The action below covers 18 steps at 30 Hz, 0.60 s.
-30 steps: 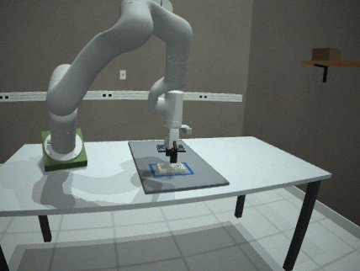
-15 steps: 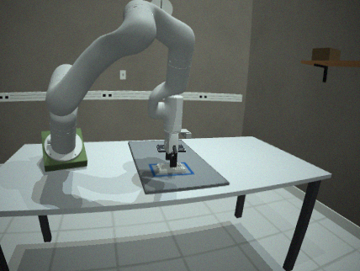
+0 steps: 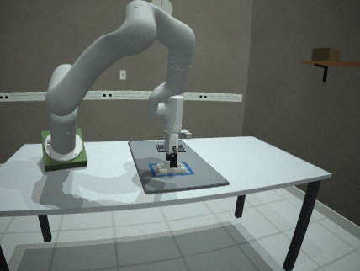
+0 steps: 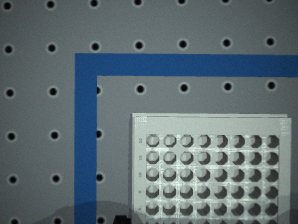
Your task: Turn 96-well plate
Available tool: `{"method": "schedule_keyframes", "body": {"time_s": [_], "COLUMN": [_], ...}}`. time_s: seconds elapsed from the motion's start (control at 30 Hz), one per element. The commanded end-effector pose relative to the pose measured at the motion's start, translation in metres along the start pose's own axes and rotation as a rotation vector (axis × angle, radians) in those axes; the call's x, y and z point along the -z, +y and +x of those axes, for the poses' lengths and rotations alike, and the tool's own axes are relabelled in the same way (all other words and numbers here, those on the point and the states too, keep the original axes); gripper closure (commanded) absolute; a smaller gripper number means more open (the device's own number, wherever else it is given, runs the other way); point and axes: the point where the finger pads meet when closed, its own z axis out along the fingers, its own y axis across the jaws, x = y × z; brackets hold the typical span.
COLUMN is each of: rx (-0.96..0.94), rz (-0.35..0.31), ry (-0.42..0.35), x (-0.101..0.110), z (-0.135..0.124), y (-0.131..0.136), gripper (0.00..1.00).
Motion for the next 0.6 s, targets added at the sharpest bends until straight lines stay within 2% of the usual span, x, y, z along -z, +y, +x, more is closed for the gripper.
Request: {"method": "schedule_keyframes", "body": {"time_s": [0.0,0.57], "rx": [0.000,0.000], "rz": [0.000,0.000], "ry": [0.001,0.001], "x": [-0.002,-0.012], "z": [0.001,0.001], "y": [0.000,0.000], "gripper": [0.00,0.00]}}
